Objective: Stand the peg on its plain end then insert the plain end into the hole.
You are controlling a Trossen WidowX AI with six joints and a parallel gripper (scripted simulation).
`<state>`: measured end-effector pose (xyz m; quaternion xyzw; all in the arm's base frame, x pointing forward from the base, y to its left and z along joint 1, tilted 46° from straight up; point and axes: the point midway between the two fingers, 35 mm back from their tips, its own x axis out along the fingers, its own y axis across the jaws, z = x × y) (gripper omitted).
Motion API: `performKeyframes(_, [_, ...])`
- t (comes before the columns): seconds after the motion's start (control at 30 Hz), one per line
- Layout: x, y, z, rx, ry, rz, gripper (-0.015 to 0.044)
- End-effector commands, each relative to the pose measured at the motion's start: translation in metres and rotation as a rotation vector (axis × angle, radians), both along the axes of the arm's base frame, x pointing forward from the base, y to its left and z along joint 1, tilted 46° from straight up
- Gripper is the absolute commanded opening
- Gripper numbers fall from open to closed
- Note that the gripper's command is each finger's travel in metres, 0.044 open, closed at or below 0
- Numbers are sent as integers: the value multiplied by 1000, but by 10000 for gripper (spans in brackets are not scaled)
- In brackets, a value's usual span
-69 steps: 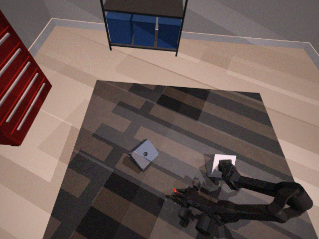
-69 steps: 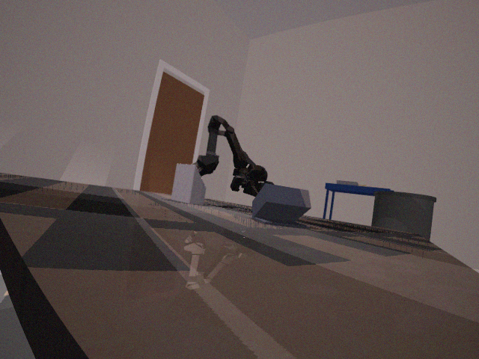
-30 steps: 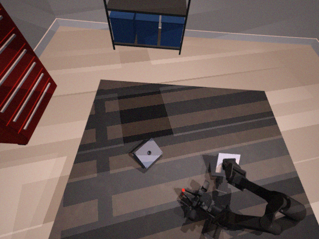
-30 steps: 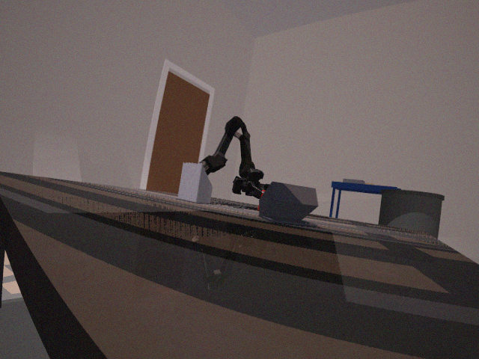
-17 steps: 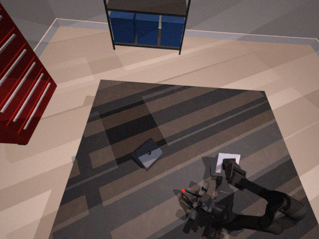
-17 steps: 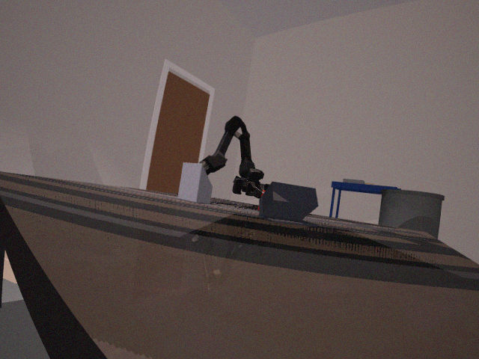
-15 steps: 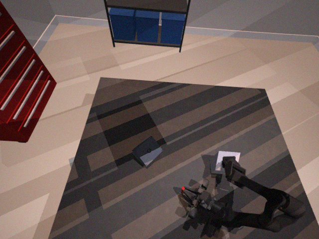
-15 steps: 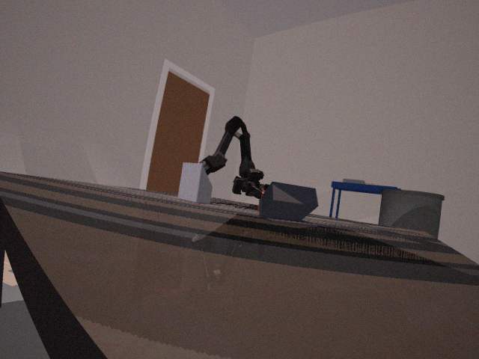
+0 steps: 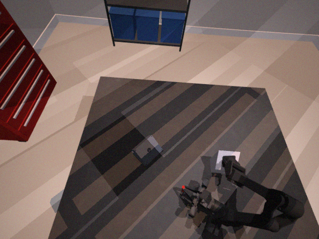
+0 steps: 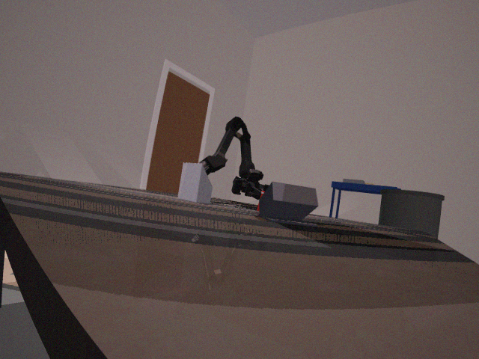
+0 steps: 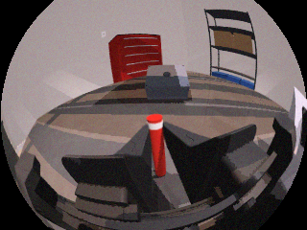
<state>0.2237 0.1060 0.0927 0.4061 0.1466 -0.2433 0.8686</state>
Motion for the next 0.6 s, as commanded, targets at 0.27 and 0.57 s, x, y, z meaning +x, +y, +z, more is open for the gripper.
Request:
performKeyframes(0.27, [-2,2,-2,-2,-4,-7,49])
performKeyframes(0.57, [-4,2,-2,-5,-12,-17,49])
